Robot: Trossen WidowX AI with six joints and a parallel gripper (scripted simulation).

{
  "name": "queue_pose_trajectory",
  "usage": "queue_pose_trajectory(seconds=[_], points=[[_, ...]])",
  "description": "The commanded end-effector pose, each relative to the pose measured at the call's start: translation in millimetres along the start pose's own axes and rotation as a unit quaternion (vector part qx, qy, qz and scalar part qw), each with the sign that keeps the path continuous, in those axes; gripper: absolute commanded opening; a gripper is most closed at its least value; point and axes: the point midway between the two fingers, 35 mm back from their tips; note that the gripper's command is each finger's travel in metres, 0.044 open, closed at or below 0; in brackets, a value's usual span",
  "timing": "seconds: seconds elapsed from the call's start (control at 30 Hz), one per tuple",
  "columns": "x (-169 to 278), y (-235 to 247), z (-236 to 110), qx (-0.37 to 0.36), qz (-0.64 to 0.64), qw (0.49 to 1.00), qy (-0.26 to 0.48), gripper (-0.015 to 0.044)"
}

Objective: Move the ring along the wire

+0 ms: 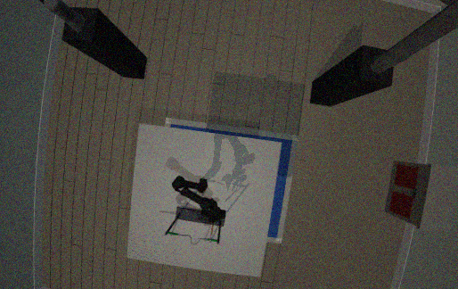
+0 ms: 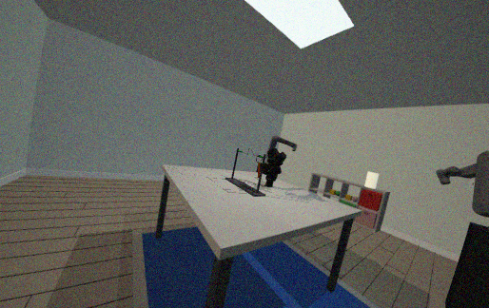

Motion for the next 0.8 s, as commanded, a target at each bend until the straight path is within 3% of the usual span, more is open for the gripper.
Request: queue_pose_trajectory(seconds=[0.0, 0.13, 0.27, 0.77], points=[[1, 1, -11, 0.000, 0.001, 1.000, 0.002, 0.0239], [-1, 0, -44, -0.002, 0.000, 1.000, -0.002, 0.0344], [-2, -1, -49, -0.004, -0.001, 1.000, -0.004, 0.0440], [-2, -1, -49, -0.004, -0.001, 1.000, -0.004, 0.0440]])
Point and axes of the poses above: the point midway between the two fingers, 35 mm back from their tips, its own z axis out along the fingers, its own y axis across the jaws, x = y × z, and after that the axes turned 13 degrees about z, right-handed
